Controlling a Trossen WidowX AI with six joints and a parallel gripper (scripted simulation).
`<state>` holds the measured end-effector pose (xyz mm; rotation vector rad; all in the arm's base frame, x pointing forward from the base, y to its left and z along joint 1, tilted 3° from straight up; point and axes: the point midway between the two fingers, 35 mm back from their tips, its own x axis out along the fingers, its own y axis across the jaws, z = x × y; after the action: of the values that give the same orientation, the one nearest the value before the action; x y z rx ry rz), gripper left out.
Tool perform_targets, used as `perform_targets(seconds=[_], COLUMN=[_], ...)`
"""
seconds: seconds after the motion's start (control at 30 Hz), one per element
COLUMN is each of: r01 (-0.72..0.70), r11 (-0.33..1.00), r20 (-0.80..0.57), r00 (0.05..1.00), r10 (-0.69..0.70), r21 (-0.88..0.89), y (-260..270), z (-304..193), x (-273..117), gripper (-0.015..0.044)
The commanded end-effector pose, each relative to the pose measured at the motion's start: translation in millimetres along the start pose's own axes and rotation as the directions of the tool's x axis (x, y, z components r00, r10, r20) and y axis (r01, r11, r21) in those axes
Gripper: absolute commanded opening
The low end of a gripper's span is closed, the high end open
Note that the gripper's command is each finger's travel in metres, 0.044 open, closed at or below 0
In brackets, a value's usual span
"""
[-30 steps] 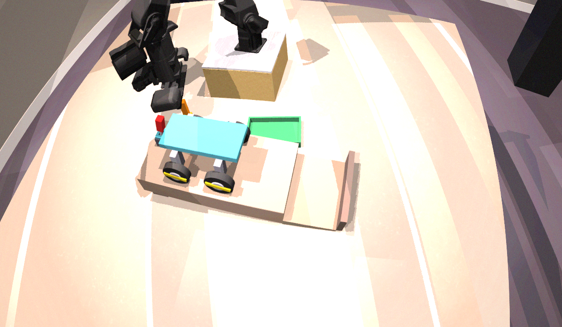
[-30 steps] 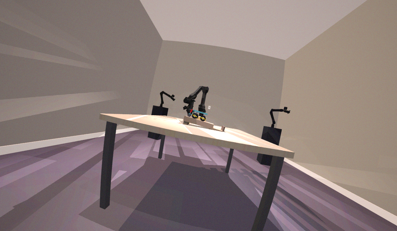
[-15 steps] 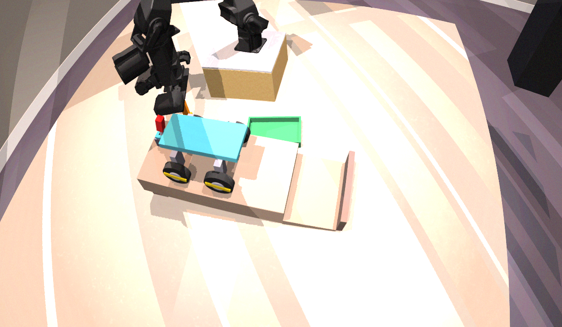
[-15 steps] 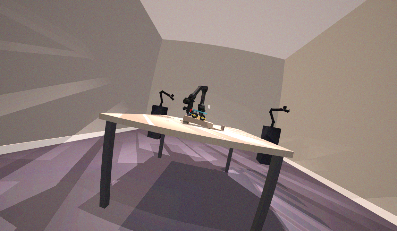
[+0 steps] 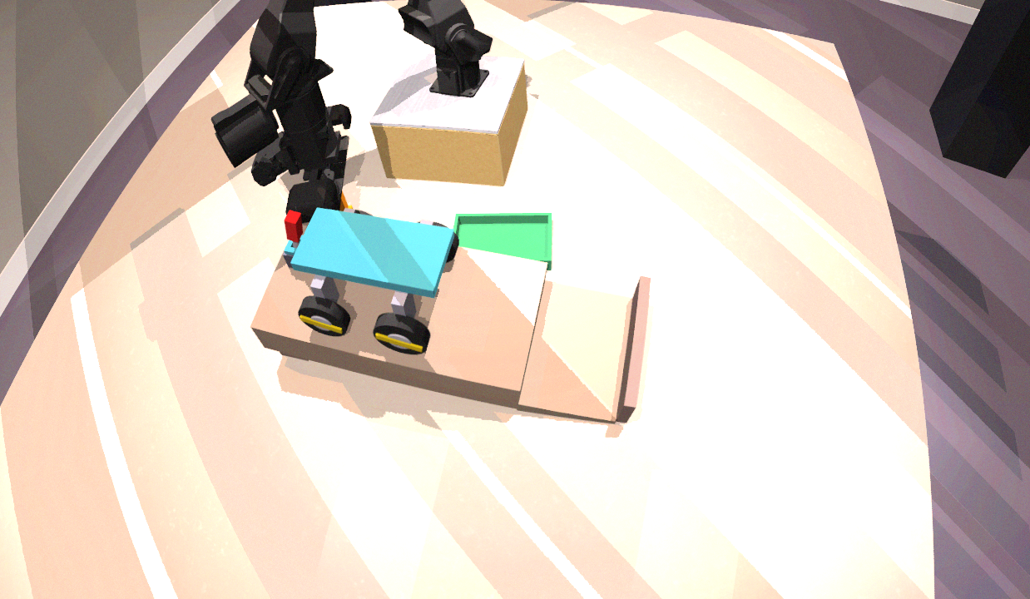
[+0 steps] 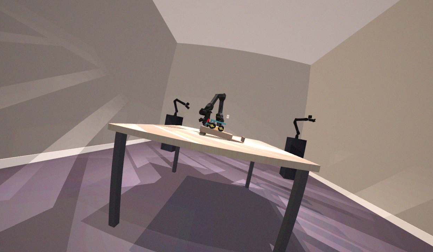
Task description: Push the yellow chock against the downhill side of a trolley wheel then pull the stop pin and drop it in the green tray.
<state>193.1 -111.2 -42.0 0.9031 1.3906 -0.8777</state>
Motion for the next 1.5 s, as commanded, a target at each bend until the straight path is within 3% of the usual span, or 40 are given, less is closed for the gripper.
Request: perform_targets(seconds=[0.0,0.17,0.33,0.6,1.47], r01=[0.003,0.003,0.002,0.002,0.003], r11=[1.0,1.0,1.0,1.0,1.0], r20=[-0.013,-0.013,-0.003,-0.004,-0.013], r00=[1.0,1.0,1.0,1.0,1.0], r10=[-0.003,-0.003,-0.002,-0.002,-0.003], r21=[0.003,0.003,0.0,0.0,0.003], y=[-1,-1,-1,-1,-9], z=[-3,-3,-1,-1,-9], x=[7,7,4,4,-70], gripper=[0.019,0.019,0.0059,0.0,0.0])
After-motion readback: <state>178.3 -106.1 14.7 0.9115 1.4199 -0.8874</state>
